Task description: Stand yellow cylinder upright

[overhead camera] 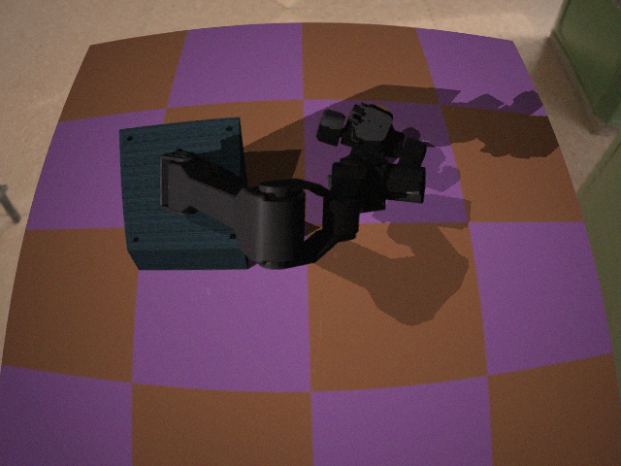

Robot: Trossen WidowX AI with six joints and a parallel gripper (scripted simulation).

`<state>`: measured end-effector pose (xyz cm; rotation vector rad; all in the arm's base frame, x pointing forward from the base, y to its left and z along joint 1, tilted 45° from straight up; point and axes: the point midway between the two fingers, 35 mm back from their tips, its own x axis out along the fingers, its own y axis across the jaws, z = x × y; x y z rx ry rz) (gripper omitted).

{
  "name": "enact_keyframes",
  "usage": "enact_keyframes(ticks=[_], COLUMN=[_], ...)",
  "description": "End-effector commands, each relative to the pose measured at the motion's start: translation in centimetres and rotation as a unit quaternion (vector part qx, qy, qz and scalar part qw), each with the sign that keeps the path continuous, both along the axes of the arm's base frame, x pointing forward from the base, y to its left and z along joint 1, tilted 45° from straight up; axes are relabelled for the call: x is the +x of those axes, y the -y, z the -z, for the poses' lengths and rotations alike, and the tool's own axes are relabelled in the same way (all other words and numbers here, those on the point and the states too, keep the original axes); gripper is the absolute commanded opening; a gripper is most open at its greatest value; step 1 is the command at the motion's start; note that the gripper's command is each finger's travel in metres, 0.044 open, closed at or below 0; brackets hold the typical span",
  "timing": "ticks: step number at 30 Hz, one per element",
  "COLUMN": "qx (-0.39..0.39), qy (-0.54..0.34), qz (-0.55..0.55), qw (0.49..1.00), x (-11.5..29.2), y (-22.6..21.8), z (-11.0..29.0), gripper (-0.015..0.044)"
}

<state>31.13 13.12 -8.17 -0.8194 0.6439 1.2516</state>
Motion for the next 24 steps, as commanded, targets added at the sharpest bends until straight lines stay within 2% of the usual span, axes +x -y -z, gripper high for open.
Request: enact_keyframes(ticks=[1,24], qx=[0.015,0.06], qy=[0.015,0.066], qz=[-0.008,-0.03], qw=[1.0,0.996], x=[-0.1,-0.5], y=[0.0,0.4], z=[-0.5,-2.0], gripper=[0.0105,0.0105])
